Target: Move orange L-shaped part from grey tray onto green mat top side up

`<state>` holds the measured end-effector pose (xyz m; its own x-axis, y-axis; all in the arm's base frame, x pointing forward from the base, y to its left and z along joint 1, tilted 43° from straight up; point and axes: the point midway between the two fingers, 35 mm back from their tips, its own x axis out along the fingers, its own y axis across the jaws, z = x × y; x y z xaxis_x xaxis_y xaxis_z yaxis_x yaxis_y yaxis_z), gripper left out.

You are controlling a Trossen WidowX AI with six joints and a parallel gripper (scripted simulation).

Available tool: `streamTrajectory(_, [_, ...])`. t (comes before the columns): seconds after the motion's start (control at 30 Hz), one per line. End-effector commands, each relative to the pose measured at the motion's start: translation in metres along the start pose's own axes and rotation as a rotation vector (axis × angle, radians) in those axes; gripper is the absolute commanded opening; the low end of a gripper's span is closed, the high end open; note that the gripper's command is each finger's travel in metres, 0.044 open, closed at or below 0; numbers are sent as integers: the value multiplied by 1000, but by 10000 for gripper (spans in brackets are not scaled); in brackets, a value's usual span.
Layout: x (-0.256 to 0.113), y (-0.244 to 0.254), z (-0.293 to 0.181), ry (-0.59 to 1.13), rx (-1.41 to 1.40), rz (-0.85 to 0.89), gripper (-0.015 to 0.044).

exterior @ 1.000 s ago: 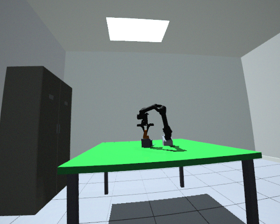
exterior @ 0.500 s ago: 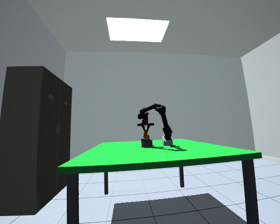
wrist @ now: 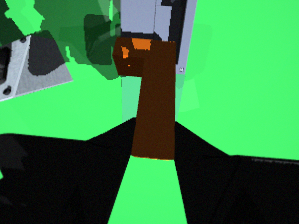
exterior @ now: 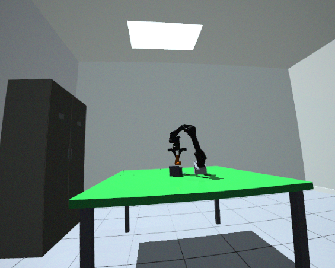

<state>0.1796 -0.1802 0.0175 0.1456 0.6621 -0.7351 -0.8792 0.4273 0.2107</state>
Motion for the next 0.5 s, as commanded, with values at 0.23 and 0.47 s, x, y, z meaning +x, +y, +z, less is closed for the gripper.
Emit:
streamTrajectory(0.23, [-2, 5, -58, 11, -7, -4, 0])
streamTrajectory(0.47, [-2, 6, -65, 11, -7, -4, 0])
